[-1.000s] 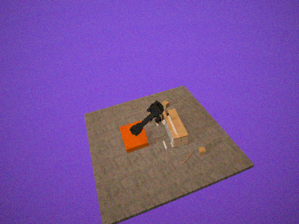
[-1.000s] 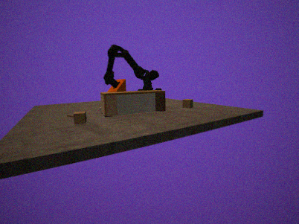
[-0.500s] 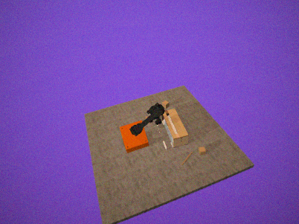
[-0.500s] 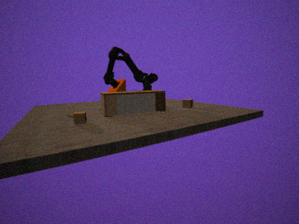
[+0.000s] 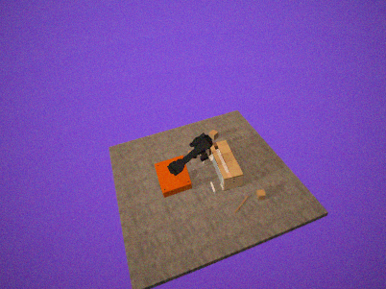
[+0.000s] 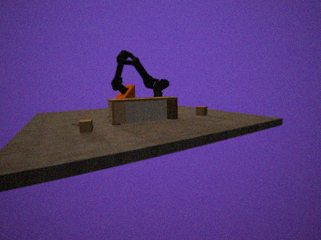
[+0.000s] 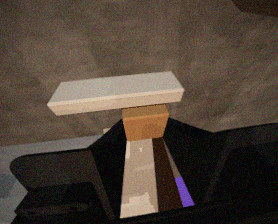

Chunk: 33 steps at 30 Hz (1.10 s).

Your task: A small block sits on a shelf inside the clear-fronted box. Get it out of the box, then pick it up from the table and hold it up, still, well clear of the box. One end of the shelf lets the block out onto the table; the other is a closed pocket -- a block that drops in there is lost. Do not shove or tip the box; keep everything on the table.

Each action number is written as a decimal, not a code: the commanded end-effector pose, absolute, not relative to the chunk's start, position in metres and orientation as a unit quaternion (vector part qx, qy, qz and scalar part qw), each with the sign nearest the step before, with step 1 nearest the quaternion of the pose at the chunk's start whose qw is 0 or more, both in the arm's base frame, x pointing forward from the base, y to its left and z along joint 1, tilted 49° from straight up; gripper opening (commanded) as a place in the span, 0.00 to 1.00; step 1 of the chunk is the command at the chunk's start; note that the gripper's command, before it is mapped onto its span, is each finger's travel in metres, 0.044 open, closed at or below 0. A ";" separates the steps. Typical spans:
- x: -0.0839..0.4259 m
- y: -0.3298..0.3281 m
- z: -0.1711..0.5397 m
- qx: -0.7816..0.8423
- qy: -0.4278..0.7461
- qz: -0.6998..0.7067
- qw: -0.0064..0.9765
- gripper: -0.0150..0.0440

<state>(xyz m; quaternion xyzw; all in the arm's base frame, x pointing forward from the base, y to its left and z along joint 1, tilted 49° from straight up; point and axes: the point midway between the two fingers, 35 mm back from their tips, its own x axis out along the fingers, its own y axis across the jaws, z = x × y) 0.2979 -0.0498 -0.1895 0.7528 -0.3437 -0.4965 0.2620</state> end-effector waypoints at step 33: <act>0.285 0.038 -0.110 0.741 -0.216 -0.544 0.330 0.25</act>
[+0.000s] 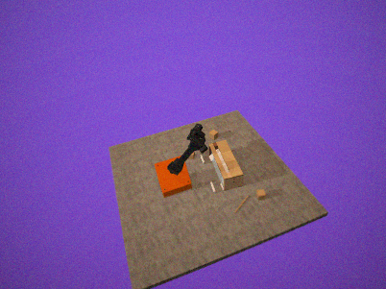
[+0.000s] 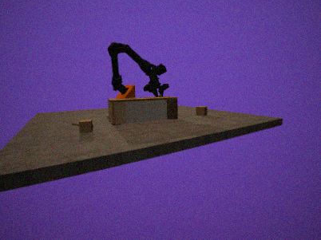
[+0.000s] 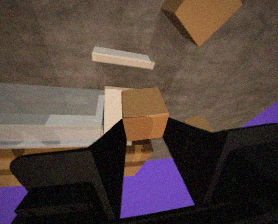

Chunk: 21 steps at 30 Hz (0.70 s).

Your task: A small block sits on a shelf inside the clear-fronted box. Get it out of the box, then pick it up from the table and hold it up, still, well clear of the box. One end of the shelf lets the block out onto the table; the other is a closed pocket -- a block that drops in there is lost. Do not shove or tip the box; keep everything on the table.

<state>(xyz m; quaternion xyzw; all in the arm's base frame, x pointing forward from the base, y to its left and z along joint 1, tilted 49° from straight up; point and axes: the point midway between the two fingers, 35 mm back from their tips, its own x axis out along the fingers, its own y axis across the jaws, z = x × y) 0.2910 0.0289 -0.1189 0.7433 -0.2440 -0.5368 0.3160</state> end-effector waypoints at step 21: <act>0.242 0.072 -0.071 0.705 -0.063 -0.577 0.408 0.25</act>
